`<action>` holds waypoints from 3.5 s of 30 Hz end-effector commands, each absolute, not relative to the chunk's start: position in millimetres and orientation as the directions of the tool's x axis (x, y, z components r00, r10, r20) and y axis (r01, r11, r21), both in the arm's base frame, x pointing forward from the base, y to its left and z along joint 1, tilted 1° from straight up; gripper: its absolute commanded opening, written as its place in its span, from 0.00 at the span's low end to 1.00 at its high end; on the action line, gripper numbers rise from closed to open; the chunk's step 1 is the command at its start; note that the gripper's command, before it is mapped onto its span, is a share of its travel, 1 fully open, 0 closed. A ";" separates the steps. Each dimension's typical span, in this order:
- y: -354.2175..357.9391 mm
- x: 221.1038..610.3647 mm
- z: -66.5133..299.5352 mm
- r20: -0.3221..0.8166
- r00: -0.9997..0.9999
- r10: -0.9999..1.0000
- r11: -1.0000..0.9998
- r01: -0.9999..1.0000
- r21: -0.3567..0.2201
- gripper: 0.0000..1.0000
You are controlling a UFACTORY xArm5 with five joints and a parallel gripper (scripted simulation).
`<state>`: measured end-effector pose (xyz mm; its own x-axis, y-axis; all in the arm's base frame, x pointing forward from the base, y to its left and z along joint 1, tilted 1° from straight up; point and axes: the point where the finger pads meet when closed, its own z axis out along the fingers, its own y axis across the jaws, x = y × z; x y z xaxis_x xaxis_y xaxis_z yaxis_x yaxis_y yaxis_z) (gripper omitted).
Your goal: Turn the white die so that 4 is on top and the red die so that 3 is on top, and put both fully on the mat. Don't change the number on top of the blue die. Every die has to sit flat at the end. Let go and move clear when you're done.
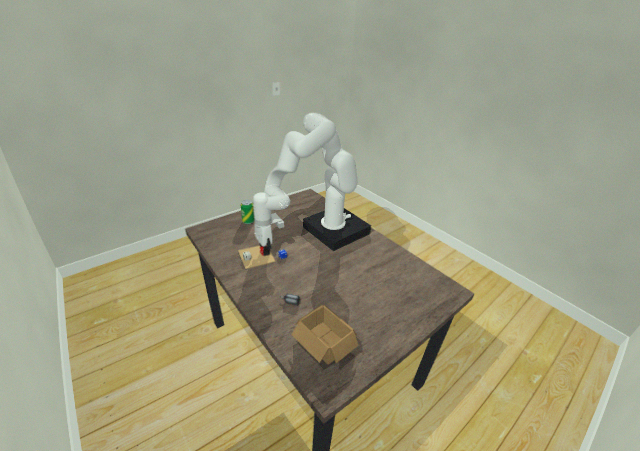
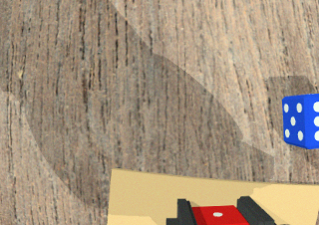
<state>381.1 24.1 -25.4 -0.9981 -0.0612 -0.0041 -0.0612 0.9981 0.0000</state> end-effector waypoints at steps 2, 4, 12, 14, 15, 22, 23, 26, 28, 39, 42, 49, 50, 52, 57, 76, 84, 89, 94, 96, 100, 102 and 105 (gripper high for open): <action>24.2 382.3 -24.5 -0.007 -0.998 -0.061 0.998 -0.061 0.000 0.27; 24.2 382.3 -24.5 -0.007 -0.998 -0.061 0.998 -0.061 0.000 0.27; 24.2 382.3 -24.5 -0.007 -0.998 -0.061 0.998 -0.061 0.000 0.27; 24.2 382.3 -24.5 -0.007 -0.998 -0.061 0.998 -0.061 0.000 0.27; 24.2 382.3 -24.5 -0.007 -0.998 -0.061 0.998 -0.061 0.000 0.27; 24.2 382.3 -24.5 -0.007 -0.998 -0.061 0.998 -0.061 0.000 0.27; 24.2 382.3 -24.5 -0.007 -0.998 -0.061 0.998 -0.061 0.000 0.27; 24.2 382.3 -24.5 -0.007 -0.998 -0.061 0.998 -0.061 0.000 0.27; 24.2 382.3 -24.5 -0.007 -0.998 -0.061 0.998 -0.061 0.000 0.27; 24.2 382.3 -24.5 -0.007 -0.998 -0.061 0.998 -0.061 0.000 0.39; 24.2 382.3 -24.5 -0.007 -0.998 -0.061 0.998 -0.061 0.000 0.43; 24.2 382.3 -24.5 -0.007 -0.998 -0.061 0.998 -0.061 0.000 0.47; 24.2 382.3 -24.5 -0.007 -0.998 -0.061 0.998 -0.061 0.000 0.47; 24.2 382.3 -24.5 -0.007 -0.998 -0.061 0.998 -0.061 0.000 0.47; 24.2 382.3 -24.3 -0.007 -0.998 -0.061 0.998 -0.061 0.000 0.47; 23.3 381.9 41.7 -0.007 -0.998 -0.061 0.998 -0.061 0.000 0.47; 23.0 381.8 64.7 -0.007 -0.998 -0.061 0.998 -0.061 0.000 0.47; 23.0 381.7 65.4 -0.007 -0.998 -0.061 0.998 -0.061 0.000 0.47; 23.0 381.7 65.4 -0.007 -0.998 -0.061 0.998 -0.061 0.000 1.00; 23.0 381.7 65.4 -0.007 -0.998 -0.061 0.998 -0.061 0.000 1.00; 23.0 381.7 65.4 -0.007 -0.998 -0.061 0.998 -0.061 0.000 1.00; 23.0 381.7 65.4 -0.007 -0.998 -0.061 0.998 -0.061 0.000 1.00; 23.0 381.7 65.4 -0.007 -0.998 -0.061 0.998 -0.061 0.000 1.00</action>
<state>380.5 22.9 64.3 -0.9981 -0.0612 -0.0036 -0.0612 0.9981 0.0000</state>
